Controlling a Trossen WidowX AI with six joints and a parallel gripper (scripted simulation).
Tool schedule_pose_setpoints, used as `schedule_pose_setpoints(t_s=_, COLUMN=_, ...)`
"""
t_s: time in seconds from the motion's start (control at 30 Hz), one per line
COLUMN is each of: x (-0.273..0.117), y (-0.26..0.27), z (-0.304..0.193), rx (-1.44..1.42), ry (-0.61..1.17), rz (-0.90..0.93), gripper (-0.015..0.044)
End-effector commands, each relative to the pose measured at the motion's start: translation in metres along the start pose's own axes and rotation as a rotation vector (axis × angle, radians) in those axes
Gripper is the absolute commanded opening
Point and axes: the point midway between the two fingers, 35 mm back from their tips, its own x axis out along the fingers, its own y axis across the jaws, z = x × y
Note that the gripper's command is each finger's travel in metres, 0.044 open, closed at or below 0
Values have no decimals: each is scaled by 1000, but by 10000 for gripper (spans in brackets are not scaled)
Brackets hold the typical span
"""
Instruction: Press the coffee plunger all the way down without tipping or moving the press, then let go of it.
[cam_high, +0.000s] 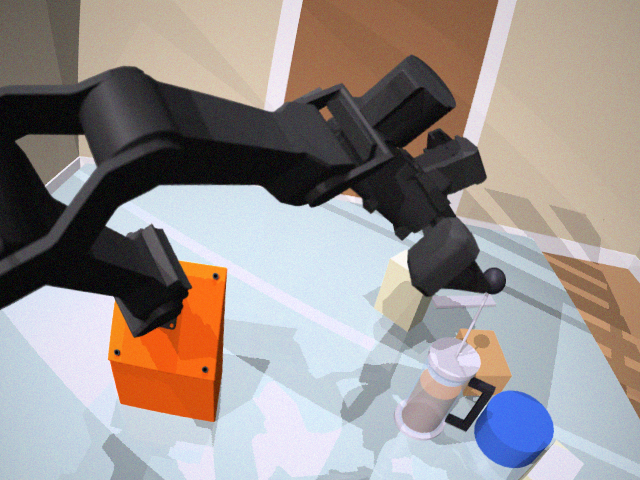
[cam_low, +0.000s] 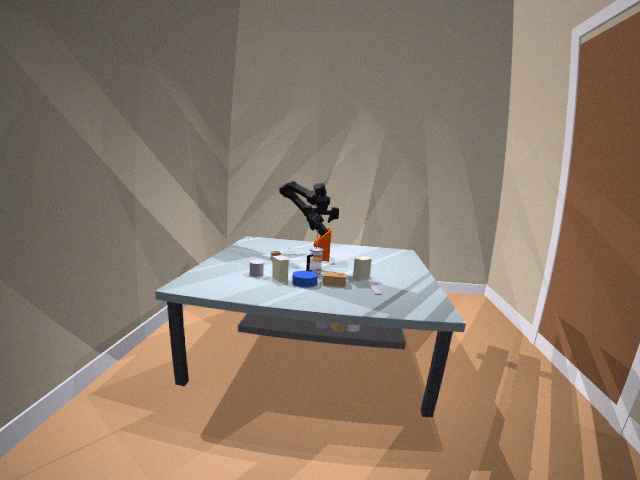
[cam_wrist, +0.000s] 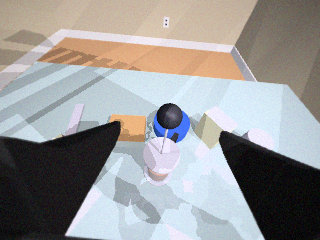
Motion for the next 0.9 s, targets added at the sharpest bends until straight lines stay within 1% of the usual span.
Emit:
schedule_pose_setpoints(t_s=0.0, x=1, y=0, z=2, rx=11, ry=-15, rz=5, gripper=440)
schedule_pose_setpoints(t_s=0.87, x=39, y=-1, z=3, rx=11, ry=-17, rz=3, gripper=440)
